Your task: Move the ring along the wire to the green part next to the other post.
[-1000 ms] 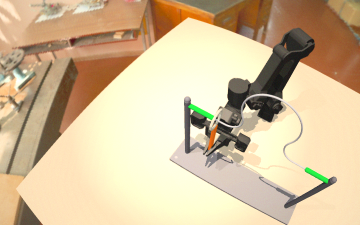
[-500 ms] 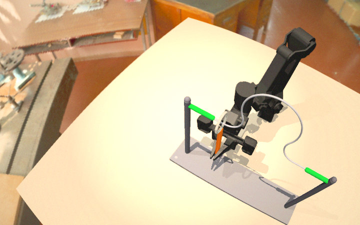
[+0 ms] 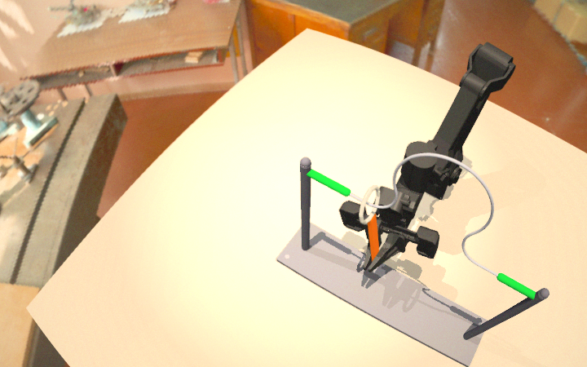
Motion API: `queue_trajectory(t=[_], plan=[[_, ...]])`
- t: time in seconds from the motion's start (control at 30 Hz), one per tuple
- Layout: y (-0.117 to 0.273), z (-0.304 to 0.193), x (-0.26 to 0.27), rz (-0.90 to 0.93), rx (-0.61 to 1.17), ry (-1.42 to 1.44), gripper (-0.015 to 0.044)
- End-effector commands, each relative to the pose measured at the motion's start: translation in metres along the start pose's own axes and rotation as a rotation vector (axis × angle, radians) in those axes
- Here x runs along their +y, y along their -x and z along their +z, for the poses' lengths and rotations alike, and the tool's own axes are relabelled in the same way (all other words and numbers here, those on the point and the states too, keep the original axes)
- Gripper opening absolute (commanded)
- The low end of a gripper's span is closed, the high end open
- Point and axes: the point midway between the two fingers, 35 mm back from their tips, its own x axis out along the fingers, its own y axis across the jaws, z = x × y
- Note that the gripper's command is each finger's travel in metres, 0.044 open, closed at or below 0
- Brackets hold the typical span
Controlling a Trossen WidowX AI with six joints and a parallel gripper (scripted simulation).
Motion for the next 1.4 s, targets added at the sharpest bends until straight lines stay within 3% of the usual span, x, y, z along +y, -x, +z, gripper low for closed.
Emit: queue_trajectory(t=[0.0, 0.4, 1.37], plan=[[0.001, -0.001, 0.014, 0.005, 0.000, -0.080, -0.0150], [0.006, 0.007, 0.054, 0.034, 0.034, -0.313, -0.0150], [0.059, 0.063, 0.123, 0.233, 0.384, -0.826, -0.0150]])
